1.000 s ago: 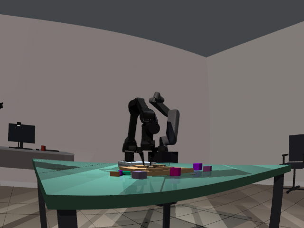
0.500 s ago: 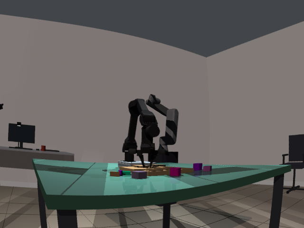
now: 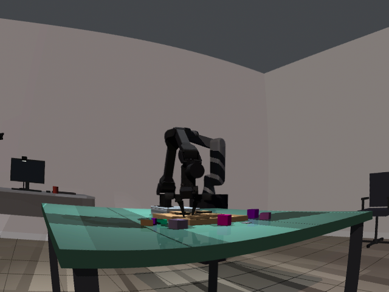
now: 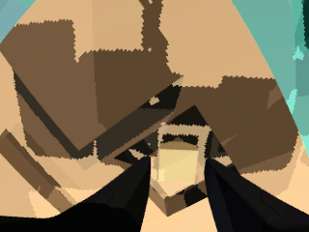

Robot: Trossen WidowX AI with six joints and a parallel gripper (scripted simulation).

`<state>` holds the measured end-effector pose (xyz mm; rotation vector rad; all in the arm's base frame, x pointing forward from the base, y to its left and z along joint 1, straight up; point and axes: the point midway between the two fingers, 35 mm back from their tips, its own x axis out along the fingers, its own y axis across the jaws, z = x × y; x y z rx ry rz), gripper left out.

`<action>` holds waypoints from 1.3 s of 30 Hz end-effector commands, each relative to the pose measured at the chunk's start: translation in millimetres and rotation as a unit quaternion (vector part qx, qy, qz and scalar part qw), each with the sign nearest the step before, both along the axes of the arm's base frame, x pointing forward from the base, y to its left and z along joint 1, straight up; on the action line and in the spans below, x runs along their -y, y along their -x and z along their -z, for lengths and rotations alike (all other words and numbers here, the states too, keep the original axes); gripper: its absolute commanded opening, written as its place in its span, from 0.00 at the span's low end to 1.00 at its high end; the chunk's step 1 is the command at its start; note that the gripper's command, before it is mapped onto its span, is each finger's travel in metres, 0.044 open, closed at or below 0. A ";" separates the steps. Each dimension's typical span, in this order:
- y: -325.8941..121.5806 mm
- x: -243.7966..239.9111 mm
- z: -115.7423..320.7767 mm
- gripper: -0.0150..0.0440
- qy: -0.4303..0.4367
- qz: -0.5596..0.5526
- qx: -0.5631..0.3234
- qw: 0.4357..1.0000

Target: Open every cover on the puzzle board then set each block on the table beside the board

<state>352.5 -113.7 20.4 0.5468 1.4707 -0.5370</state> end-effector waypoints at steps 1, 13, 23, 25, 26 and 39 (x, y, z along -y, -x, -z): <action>0.1 0.4 4.0 0.50 0.001 0.000 0.000 1.000; 0.0 0.0 3.3 0.40 0.000 0.000 0.000 1.000; -0.2 0.0 -2.5 0.39 0.000 0.000 0.000 1.000; -0.2 0.0 -5.2 0.39 0.000 0.000 0.000 1.000; -0.2 0.0 -6.5 0.39 0.000 0.000 0.000 1.000; 0.0 -0.1 -23.6 0.39 0.001 0.000 0.000 1.000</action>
